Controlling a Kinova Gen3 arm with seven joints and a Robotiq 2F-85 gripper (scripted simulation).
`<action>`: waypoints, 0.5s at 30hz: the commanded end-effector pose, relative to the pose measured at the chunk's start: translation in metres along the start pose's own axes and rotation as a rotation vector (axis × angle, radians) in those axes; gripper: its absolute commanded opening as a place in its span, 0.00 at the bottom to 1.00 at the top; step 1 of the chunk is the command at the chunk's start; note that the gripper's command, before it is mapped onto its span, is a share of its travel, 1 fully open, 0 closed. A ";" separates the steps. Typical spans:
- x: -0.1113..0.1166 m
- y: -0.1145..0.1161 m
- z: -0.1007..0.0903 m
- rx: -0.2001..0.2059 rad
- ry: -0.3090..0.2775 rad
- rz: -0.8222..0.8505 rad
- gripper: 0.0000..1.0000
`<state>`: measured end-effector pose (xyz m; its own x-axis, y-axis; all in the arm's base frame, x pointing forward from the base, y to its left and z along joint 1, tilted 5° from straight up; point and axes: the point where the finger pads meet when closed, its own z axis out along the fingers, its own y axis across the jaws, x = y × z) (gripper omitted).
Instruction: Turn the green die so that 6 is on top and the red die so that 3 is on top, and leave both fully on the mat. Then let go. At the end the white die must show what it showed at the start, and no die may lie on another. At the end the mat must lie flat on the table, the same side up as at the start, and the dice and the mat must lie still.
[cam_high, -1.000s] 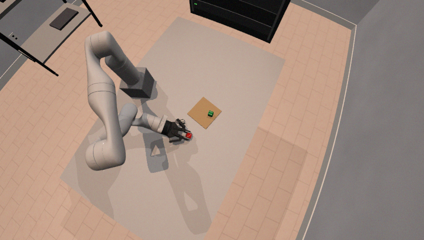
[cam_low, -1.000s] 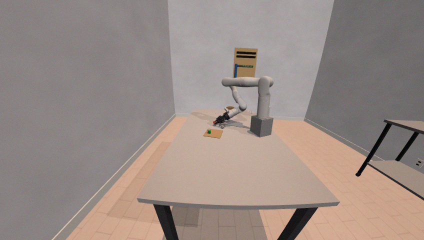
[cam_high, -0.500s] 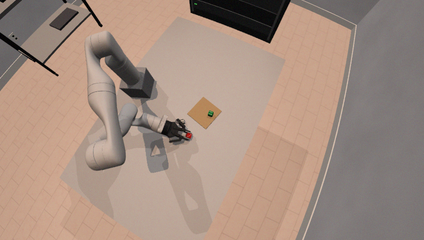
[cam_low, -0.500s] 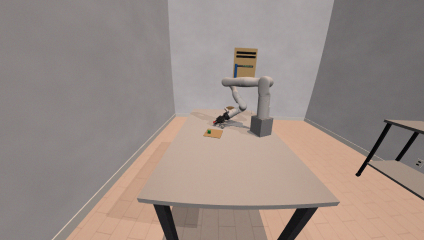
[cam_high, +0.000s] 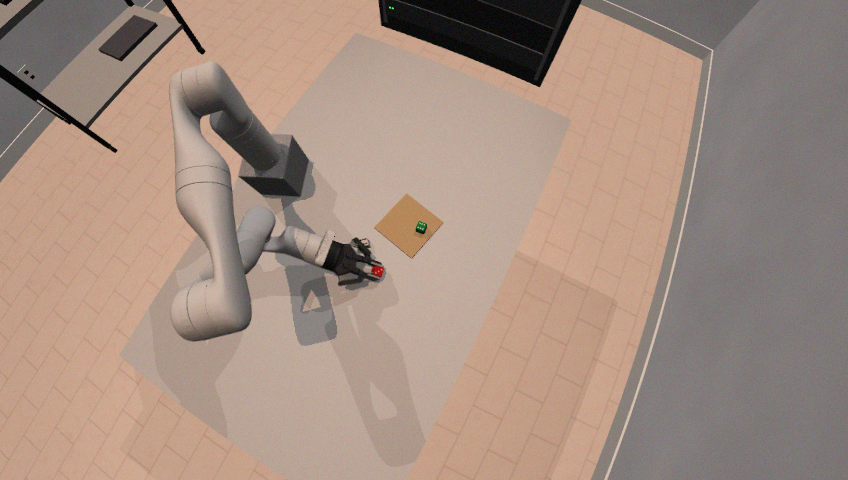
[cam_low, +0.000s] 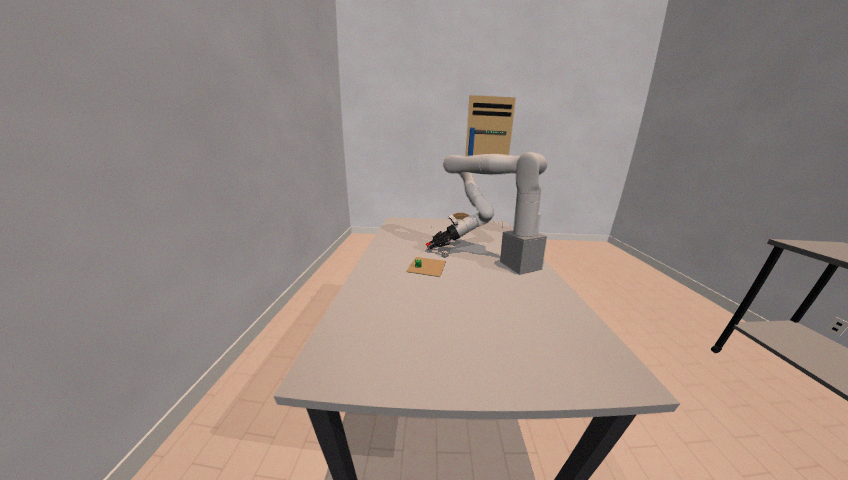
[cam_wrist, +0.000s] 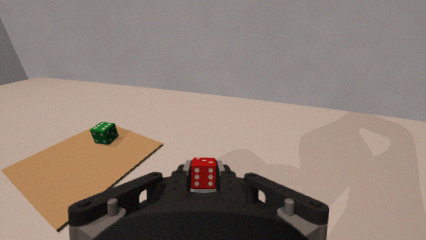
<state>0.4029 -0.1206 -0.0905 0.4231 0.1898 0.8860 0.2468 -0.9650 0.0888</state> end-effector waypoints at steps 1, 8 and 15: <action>-0.001 0.000 0.001 0.000 0.001 0.000 0.21; -0.005 0.000 0.003 0.000 0.001 0.000 0.21; -0.007 0.000 0.004 0.000 0.001 0.000 0.21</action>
<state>0.4033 -0.1214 -0.0981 0.4228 0.1901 0.8860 0.2468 -0.9649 0.0893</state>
